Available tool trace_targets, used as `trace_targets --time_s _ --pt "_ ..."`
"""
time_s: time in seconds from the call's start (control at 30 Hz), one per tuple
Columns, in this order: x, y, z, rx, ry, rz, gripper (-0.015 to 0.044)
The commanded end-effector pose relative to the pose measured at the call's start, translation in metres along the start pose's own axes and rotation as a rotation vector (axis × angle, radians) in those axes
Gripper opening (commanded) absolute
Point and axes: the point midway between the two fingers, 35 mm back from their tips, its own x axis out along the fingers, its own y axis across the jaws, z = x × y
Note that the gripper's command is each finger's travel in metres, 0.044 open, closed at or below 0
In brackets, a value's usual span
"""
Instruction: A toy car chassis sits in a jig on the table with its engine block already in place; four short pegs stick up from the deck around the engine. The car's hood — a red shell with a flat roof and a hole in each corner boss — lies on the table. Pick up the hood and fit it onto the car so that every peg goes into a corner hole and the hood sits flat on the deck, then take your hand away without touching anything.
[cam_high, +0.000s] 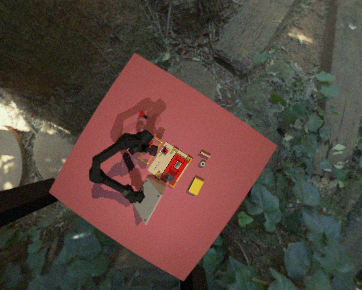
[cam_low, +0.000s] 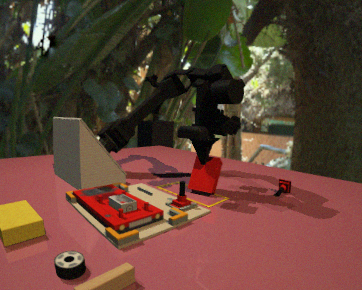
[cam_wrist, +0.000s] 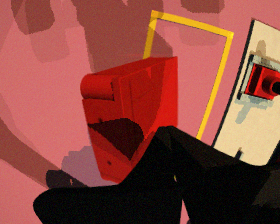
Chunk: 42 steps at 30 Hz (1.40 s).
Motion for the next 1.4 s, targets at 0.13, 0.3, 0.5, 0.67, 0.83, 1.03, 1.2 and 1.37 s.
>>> trace_targets --time_s 0.13,0.3,0.5,0.67,0.83,1.03,1.2,1.37 --pt "-0.025 0.004 0.001 0.018 -0.028 -0.006 0.0" --pt "-0.077 0.001 -0.003 0.047 -0.082 -0.029 0.0" --pt "-0.079 0.001 -0.003 0.049 -0.085 -0.03 0.0" --pt "-0.073 0.0 -0.003 0.056 -0.082 -0.022 0.0" --pt "-0.073 0.0 -0.003 0.056 -0.082 -0.022 0.0" --pt "-0.073 0.0 -0.003 0.056 -0.082 -0.022 0.0" --pt "-0.073 0.0 -0.003 0.056 -0.082 -0.022 0.0" --pt "-0.061 0.009 0.0 0.32 -0.071 -0.009 0.0131"
